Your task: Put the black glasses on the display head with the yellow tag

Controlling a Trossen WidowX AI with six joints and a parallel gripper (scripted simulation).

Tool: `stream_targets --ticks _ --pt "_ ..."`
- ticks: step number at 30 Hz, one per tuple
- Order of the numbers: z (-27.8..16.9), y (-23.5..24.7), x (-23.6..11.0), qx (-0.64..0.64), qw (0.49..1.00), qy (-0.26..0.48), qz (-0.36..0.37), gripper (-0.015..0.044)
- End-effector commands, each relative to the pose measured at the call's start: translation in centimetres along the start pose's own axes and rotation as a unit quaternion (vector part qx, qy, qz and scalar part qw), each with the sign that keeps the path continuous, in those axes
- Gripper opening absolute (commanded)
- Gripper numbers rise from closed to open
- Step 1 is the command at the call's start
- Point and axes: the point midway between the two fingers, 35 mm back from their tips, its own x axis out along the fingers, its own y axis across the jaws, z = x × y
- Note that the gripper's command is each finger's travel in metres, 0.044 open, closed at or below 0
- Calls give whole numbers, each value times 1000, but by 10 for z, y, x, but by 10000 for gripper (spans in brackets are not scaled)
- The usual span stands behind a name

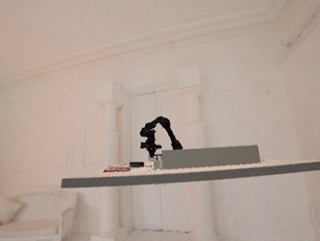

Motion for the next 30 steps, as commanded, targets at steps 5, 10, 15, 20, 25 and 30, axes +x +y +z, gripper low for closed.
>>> stream_targets --ticks 5,10,15,20,25,30 --pt "-7 2 4 1 1000 0 -4 0" --pt "-11 3 4 1 1000 0 -4 0" --pt "-15 4 4 1 1000 0 -4 0" --pt "-19 5 4 1 1000 0 -4 0" --pt "-22 6 4 1 1000 1 -4 0" --pt "-25 6 4 1 1000 1 -4 0"
